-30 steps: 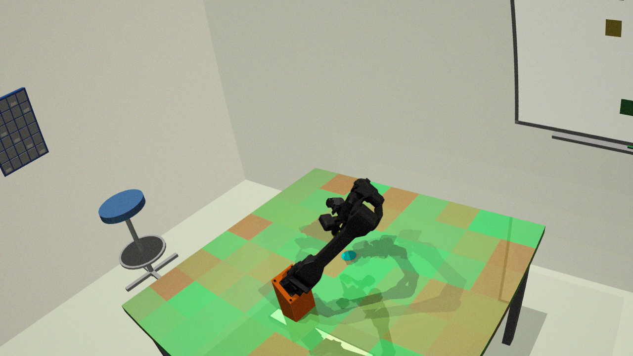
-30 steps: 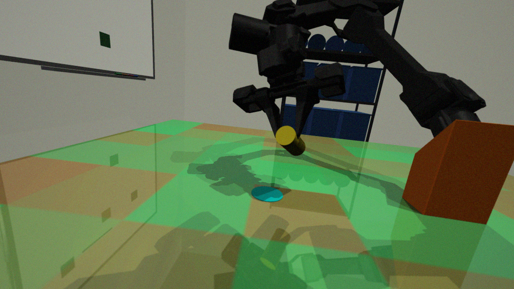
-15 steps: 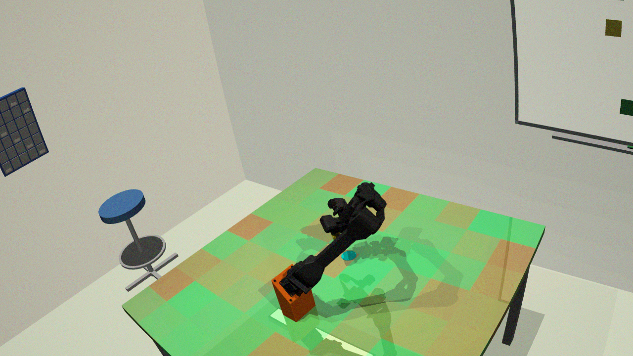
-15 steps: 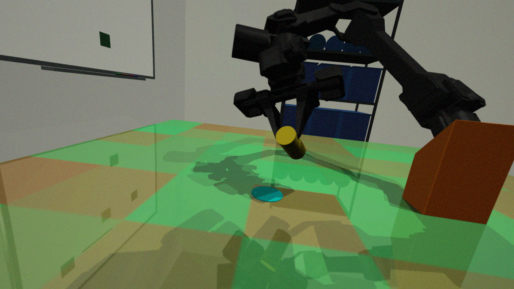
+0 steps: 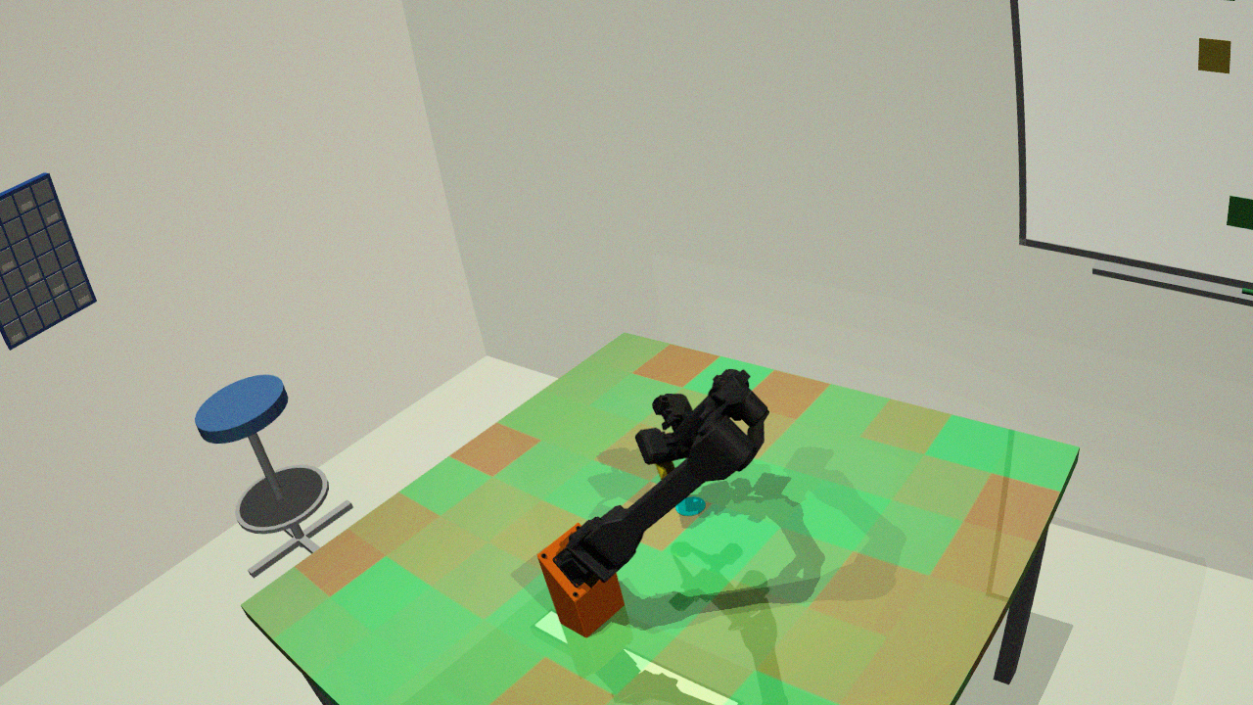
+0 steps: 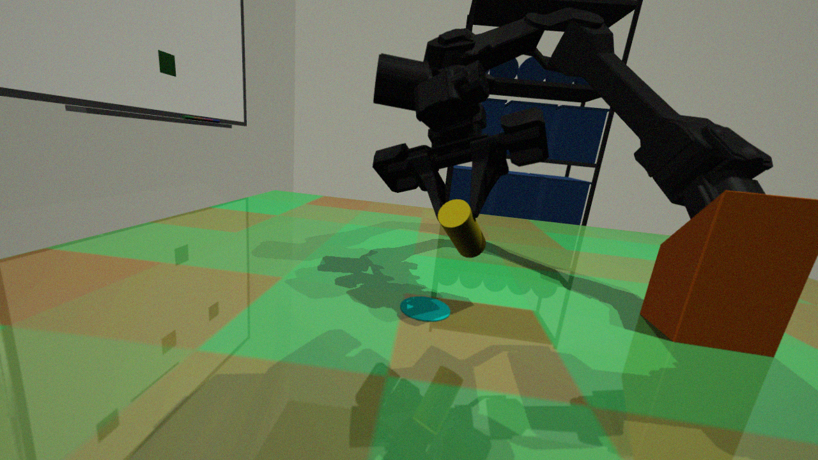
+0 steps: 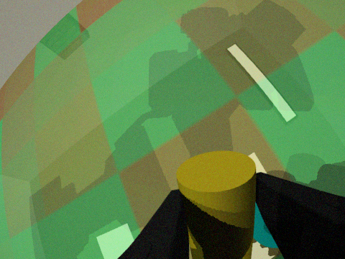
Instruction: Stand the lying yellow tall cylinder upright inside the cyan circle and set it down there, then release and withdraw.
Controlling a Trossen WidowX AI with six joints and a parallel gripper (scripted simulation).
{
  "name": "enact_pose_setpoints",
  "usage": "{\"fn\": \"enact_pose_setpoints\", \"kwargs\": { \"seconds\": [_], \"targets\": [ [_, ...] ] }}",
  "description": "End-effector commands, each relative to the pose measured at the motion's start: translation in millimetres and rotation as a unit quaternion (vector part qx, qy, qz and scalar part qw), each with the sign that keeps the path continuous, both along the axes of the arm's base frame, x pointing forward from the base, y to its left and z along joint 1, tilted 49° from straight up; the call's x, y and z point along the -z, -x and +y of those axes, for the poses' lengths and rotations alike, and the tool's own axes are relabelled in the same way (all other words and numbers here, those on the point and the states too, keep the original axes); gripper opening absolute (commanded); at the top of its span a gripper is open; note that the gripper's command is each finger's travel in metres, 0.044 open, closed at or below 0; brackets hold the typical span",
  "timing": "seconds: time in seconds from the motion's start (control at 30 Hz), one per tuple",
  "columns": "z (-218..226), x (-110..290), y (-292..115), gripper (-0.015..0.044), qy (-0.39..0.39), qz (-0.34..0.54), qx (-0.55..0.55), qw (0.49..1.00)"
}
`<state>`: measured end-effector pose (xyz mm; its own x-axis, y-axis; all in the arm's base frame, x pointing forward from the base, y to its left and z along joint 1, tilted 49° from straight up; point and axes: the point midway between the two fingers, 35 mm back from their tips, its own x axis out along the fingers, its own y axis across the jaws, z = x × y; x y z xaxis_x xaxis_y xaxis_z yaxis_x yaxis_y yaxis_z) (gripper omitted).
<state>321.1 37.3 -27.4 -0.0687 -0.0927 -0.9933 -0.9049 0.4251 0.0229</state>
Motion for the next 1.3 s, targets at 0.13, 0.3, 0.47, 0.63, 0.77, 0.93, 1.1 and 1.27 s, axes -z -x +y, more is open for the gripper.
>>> {"fn": "enact_pose_setpoints", "kwargs": {
  "seconds": [0.13,0.3,0.47,0.63,0.77,0.93,1.1,1.27],
  "targets": [
    [-0.5,0.7,1.6,0.0105,-0.027,-0.007,-0.005,1.000],
    [-0.6,0.3,1.3,0.0105,-0.044,-0.014,-0.007,0.999],
    [-0.7,-0.4,0.9,0.0105,-0.061,-0.021,-0.010,0.998],
    [-0.9,-1.2,0.5,0.0105,-0.078,-0.030,-0.013,0.996],
    [-1.0,-1.9,0.2,0.0105,-0.091,-0.037,-0.016,0.995],
    [-1.2,-3.1,-0.3,0.0105,-0.107,-0.046,-0.020,0.993],
    [-1.5,-4.4,-0.8,0.0105,-0.123,-0.056,-0.024,0.991],
    [-1.7,-5.9,-1.3,0.0105,-0.138,-0.066,-0.029,0.988]
  ]
}}
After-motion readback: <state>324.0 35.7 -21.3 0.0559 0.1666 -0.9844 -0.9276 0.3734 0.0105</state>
